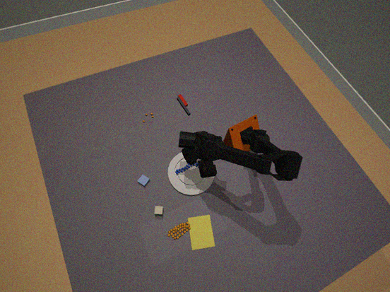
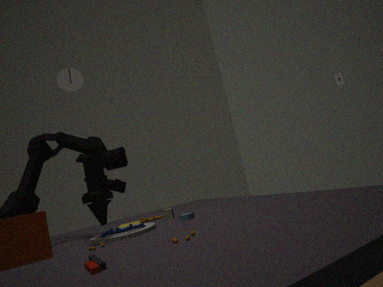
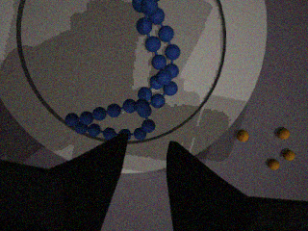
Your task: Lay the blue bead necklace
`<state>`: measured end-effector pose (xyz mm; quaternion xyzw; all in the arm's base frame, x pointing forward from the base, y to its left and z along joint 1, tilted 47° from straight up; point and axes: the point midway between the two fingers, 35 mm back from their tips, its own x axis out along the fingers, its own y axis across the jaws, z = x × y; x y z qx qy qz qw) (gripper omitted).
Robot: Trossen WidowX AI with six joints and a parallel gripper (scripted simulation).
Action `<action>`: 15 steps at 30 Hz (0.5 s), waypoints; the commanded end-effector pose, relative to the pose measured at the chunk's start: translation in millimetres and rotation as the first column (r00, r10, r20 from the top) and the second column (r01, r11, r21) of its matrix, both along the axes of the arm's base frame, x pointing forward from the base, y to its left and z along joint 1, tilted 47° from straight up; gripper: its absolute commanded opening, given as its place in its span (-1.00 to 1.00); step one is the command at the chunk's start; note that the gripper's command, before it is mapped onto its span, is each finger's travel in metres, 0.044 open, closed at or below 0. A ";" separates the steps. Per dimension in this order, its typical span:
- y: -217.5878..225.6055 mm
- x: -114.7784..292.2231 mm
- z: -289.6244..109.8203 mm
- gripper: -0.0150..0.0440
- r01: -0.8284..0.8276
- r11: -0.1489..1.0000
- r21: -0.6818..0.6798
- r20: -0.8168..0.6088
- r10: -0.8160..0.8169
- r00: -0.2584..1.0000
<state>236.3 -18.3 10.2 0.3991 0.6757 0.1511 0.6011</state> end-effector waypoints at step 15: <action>18.1 0.8 -17.2 -0.08 0.003 1.000 0.004 -0.004 -0.003 1.000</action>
